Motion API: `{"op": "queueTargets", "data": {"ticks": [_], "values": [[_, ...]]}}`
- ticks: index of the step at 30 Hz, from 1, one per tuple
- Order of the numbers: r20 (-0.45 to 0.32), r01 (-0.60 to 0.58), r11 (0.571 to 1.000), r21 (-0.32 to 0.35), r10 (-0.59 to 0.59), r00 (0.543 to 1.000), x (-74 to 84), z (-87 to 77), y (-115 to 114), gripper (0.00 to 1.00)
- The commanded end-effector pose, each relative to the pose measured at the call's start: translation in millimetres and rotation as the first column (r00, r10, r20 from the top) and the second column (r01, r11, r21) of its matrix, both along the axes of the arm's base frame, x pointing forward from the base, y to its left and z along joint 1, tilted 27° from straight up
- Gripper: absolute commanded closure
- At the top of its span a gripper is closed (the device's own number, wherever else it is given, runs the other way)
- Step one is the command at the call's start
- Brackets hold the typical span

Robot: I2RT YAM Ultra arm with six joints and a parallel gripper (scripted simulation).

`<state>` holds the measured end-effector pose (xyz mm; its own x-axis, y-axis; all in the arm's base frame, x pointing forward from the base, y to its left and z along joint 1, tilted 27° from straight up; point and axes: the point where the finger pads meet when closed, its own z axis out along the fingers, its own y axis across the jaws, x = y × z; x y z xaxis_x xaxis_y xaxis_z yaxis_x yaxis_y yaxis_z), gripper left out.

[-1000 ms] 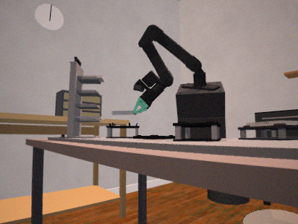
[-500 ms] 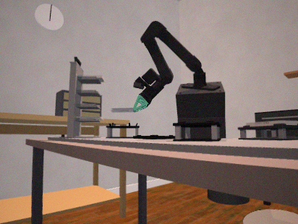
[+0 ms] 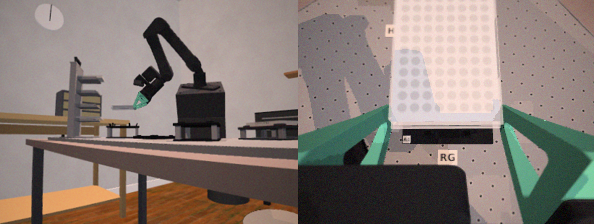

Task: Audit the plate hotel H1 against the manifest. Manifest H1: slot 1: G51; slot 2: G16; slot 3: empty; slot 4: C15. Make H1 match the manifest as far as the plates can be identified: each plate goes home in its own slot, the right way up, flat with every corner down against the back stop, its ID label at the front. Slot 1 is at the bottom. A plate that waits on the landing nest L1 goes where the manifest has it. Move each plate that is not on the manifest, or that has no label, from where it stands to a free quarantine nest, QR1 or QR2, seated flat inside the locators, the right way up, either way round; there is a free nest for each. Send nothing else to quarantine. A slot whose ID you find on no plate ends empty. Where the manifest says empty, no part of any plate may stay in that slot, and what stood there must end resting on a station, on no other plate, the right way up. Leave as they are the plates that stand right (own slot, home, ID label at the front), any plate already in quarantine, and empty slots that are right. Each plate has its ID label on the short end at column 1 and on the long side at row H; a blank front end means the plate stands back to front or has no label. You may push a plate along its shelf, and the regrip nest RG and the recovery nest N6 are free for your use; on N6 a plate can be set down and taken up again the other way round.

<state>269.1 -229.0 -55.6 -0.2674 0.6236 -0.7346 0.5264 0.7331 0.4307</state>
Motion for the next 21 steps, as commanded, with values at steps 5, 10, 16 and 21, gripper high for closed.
{"op": "queueTargets", "data": {"ticks": [5, 10, 16, 21], "values": [[0.011, 0.01, 1.0, -0.019, -0.009, 1.0, -2.6, 9.5, -7.1, 0.14], [0.011, 0.01, 1.0, -0.019, -0.009, 1.0, -4.5, 14.1, -8.3, 0.14], [0.011, 0.009, 1.0, -0.019, -0.009, 1.0, -6.8, 19.4, -9.8, 0.14], [0.011, 0.009, 1.0, -0.019, -0.009, 1.0, -7.9, 21.9, -10.4, 0.14]]}}
